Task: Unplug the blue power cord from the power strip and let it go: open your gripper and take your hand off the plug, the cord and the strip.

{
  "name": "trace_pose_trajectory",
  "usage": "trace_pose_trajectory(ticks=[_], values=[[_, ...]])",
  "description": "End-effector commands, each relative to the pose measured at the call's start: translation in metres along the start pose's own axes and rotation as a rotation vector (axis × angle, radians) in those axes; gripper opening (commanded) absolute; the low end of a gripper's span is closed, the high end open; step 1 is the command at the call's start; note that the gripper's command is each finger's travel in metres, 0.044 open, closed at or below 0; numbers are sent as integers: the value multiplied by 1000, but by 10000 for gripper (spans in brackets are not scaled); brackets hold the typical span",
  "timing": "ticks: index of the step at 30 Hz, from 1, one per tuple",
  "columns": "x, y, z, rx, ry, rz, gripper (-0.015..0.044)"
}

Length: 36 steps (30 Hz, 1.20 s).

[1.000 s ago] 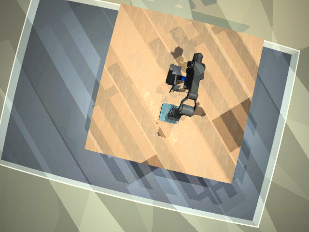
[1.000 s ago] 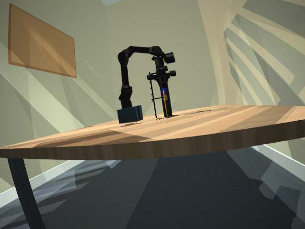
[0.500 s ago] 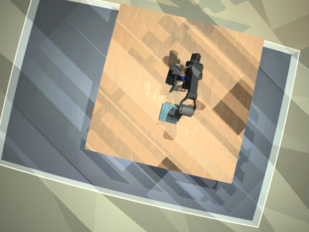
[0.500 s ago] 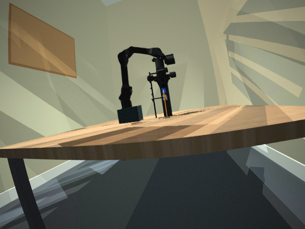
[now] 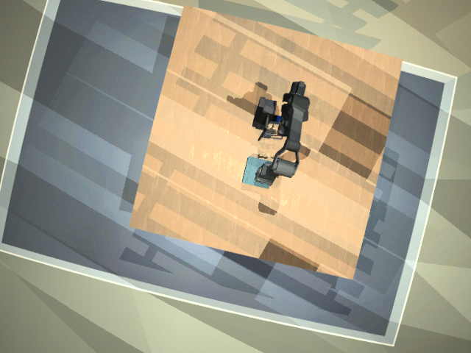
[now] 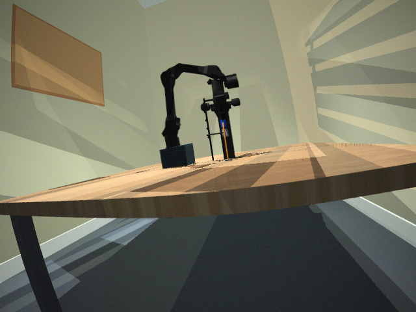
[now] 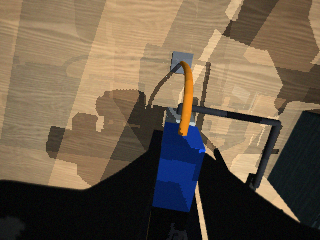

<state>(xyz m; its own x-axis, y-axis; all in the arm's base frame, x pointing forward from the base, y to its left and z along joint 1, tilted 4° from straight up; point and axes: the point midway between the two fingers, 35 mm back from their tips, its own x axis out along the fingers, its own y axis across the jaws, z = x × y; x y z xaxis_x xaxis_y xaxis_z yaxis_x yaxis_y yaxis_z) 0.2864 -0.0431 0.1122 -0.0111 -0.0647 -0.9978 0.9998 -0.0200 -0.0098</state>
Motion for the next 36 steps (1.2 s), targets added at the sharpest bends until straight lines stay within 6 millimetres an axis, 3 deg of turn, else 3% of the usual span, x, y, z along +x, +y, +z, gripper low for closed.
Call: trace_pose_trajectory(ticks=[1, 36], values=[[0, 0, 2, 0, 0, 0, 0], [-1, -3, 57, 4, -4, 1, 0]])
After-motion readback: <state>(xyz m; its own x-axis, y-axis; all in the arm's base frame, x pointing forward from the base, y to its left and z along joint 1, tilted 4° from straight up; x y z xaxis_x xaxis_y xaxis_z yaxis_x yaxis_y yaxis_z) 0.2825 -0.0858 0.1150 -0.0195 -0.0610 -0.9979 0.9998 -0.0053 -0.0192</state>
